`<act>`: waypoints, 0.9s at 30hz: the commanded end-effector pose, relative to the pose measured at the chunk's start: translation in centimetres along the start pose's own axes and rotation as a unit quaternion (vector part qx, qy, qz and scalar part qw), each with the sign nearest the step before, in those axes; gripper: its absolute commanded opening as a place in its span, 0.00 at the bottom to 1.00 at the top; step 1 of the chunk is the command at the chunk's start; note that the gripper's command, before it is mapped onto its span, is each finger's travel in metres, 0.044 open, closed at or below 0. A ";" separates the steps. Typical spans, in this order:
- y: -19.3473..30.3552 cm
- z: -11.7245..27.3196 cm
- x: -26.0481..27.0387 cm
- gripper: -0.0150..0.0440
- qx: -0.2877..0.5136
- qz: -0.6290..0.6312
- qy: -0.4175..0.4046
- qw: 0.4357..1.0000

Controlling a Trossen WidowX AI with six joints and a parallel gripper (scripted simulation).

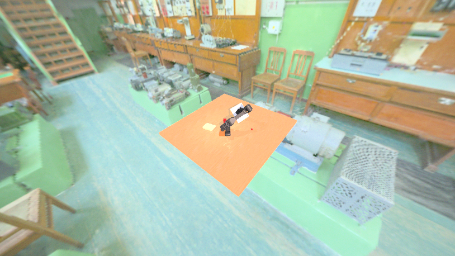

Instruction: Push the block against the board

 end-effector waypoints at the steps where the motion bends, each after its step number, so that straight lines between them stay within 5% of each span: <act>1: -0.5 -0.1 0.2 0.25 0.000 0.002 0.001 1.000; 27: -2.8 -0.1 0.6 0.25 0.000 0.003 0.001 1.000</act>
Point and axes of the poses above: the point midway between the two fingers, 35 mm back from their tips, its own z axis back along the fingers, its own x axis across the jaws, y = z × x, the point moved 4 cm from there along z, back along the fingers, and after that the axes turned 14 degrees about -z, right-handed, at the moved point
